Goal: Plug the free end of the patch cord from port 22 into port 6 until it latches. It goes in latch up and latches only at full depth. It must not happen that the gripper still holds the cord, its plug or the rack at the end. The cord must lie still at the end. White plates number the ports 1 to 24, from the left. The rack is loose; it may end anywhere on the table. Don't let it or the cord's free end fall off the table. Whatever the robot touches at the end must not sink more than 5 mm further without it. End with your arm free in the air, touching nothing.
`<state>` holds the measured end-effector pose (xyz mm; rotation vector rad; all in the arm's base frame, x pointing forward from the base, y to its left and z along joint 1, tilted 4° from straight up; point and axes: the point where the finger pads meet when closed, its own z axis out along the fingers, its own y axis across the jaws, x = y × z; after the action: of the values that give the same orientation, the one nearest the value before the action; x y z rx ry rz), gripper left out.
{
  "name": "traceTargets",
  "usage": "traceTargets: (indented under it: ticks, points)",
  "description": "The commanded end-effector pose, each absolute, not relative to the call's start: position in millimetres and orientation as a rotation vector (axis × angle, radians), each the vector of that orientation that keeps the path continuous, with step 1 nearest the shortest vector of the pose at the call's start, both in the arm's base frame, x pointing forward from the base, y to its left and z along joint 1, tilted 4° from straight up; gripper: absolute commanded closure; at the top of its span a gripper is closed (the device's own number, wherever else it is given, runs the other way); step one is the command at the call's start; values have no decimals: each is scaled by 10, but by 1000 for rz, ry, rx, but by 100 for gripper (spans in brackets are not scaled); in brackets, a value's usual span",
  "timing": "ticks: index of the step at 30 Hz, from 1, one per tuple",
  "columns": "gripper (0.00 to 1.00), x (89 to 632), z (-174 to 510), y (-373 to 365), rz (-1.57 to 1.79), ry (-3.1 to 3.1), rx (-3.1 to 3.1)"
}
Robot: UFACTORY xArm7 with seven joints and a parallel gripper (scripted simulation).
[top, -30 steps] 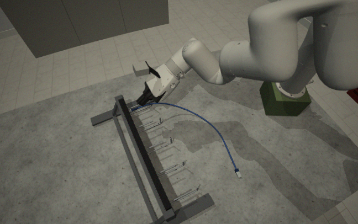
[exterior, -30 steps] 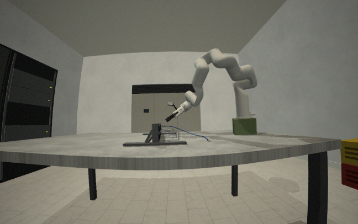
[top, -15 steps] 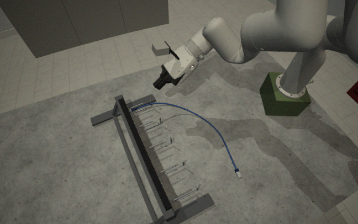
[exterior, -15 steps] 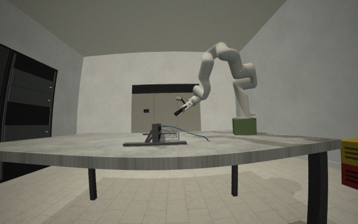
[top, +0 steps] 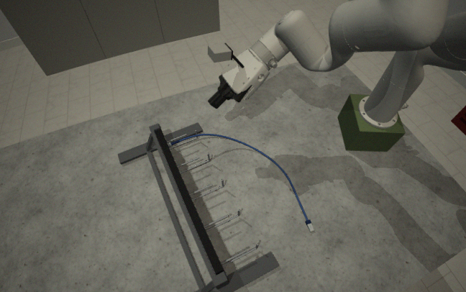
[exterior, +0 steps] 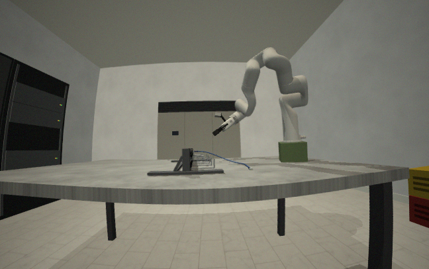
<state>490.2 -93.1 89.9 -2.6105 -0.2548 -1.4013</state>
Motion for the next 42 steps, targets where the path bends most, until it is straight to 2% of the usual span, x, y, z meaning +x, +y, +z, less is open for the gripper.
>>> traceTargets:
  ticks: [1, 25, 34, 42]
  points:
    - [100, 4919, 962, -844, -1390, -276, -2603]
    - [100, 4646, 1647, 660, -1071, -658, -2503]
    - [100, 4158, 1731, 1326, -787, -950, -2458]
    - [100, 3899, 1529, 1577, -603, -1155, -2440]
